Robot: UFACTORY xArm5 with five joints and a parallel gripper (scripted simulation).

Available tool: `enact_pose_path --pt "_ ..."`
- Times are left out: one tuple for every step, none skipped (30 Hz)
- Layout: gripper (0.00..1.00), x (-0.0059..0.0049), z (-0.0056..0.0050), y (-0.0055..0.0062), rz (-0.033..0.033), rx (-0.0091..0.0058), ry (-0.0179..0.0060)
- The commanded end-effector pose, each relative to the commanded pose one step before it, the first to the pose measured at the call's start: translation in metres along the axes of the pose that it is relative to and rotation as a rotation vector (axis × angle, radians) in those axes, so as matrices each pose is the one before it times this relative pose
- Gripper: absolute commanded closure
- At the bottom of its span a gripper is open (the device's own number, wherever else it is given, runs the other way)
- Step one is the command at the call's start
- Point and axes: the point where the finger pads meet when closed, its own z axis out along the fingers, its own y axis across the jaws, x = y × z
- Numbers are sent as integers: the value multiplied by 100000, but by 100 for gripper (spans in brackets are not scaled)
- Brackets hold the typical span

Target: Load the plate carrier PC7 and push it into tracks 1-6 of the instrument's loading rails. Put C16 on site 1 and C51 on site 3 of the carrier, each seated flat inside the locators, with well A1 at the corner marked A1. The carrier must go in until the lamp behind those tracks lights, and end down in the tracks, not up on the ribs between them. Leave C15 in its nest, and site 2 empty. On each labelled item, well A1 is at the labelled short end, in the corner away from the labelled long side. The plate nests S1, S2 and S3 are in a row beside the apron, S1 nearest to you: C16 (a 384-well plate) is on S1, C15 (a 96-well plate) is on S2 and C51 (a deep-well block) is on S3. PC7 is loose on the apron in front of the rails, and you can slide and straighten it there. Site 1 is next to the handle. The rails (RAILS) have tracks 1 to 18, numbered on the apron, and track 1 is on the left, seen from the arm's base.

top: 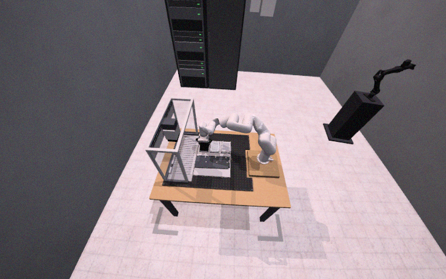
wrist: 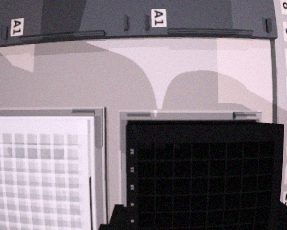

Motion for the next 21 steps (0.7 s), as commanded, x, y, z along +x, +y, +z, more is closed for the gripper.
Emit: enact_pose_path --pt "0 -35 -214 174 0 -476 -389" --pt "0 0 0 0 0 0 0" --pt "0 0 0 0 0 0 0" --pt "0 0 0 0 0 0 0" --pt "0 0 0 0 0 0 0" --pt "0 0 0 0 0 0 0" --pt "0 0 0 0 0 0 0" --pt "0 0 0 0 0 0 0" --pt "0 0 0 0 0 0 0" --pt "0 0 0 0 0 0 0" --pt "0 0 0 0 0 0 0" --pt "0 0 0 0 0 0 0" --pt "0 0 0 0 0 0 0" --pt "0 0 0 0 0 0 0" --pt "100 0 -41 0 0 0 0" --pt "100 0 0 0 0 0 0" --pt "100 0 0 0 0 0 0" --pt "100 0 0 0 0 0 0" --pt "100 0 0 0 0 0 0" --pt "100 0 0 0 0 0 0" --pt "100 0 0 0 0 0 0"
